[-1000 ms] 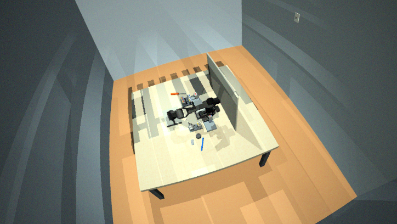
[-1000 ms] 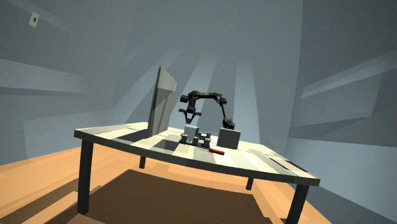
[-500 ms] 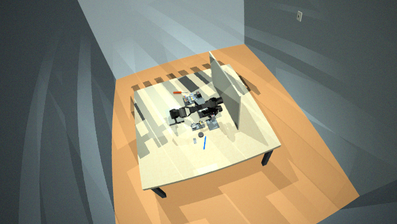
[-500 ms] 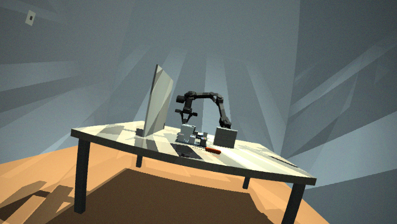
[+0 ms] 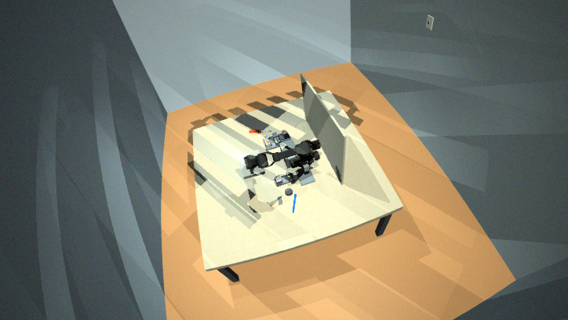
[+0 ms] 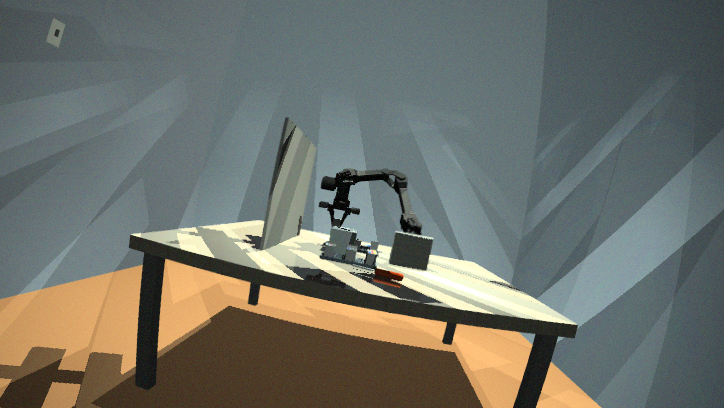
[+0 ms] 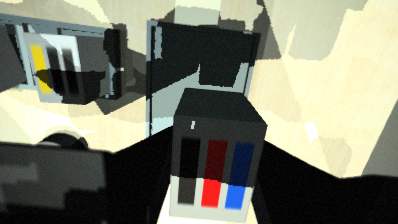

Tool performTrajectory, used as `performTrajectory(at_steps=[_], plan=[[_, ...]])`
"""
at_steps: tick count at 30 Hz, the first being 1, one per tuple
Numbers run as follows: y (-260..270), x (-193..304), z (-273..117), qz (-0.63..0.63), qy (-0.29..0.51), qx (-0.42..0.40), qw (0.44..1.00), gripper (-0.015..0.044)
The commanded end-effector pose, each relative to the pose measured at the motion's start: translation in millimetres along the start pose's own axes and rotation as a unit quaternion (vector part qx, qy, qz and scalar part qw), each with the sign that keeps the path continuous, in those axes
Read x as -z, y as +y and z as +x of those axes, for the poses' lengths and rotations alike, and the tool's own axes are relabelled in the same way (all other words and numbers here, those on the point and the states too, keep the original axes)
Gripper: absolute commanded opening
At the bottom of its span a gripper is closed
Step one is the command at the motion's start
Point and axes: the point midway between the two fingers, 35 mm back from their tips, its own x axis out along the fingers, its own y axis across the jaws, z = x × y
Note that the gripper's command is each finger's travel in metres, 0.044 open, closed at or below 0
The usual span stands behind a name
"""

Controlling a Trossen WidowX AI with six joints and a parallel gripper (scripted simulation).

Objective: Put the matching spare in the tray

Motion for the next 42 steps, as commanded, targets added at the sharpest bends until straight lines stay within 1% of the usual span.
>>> performTrajectory(at_steps=[1,42], plan=[[0.5,0.1,4.0,0.0,-0.001,0.0,1.0,0.0],[3.5,1.5,37.5,0.0,0.0,-0.001,1.0,0.0]])
